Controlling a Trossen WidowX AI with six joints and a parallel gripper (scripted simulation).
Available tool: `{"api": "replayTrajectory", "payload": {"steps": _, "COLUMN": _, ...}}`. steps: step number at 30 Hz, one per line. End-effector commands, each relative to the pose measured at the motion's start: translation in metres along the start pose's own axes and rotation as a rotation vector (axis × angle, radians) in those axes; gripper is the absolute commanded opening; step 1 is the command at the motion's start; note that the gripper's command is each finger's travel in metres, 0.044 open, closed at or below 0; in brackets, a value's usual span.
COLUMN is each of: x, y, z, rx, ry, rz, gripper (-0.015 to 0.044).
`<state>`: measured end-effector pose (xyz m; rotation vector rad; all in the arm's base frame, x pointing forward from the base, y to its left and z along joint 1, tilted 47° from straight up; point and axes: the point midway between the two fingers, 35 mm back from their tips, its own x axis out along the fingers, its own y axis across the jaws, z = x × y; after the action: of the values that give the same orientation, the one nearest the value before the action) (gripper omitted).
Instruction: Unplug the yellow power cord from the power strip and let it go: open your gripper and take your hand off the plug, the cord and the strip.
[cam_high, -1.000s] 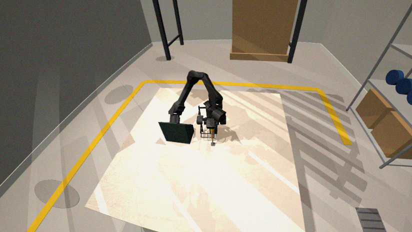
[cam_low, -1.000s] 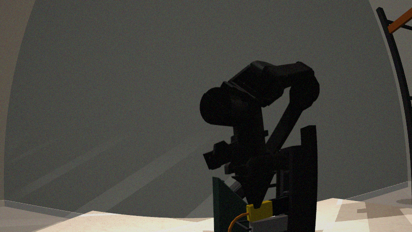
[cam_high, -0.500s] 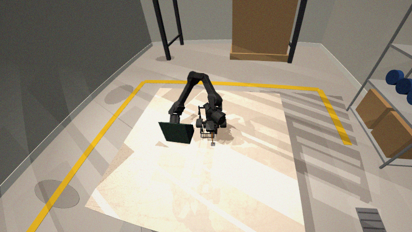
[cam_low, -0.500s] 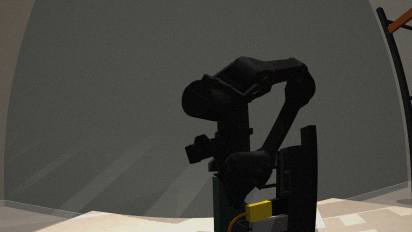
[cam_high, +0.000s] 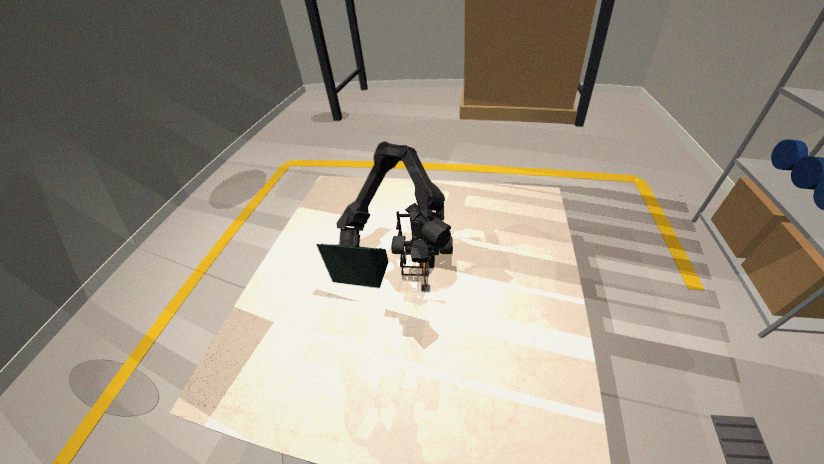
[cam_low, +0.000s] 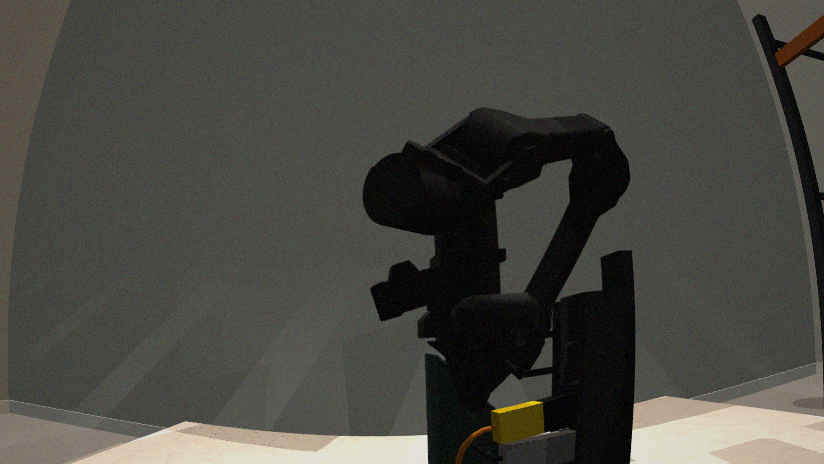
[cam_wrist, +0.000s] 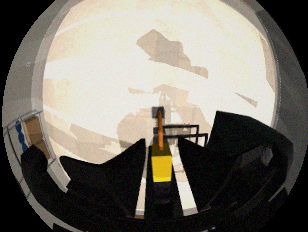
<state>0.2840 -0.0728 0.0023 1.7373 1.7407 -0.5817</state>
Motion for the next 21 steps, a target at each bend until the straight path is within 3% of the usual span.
{"api": "replayTrajectory", "payload": {"steps": 1, "x": -0.001, "y": 0.000, "z": -0.003, "rx": -0.004, "ry": -0.002, "rz": -0.002, "gripper": 0.0160}}
{"api": "replayTrajectory", "payload": {"steps": 21, "x": -0.001, "y": -0.001, "z": -0.035, "rx": -0.004, "ry": 0.000, "rz": -0.003, "gripper": 0.0160}}
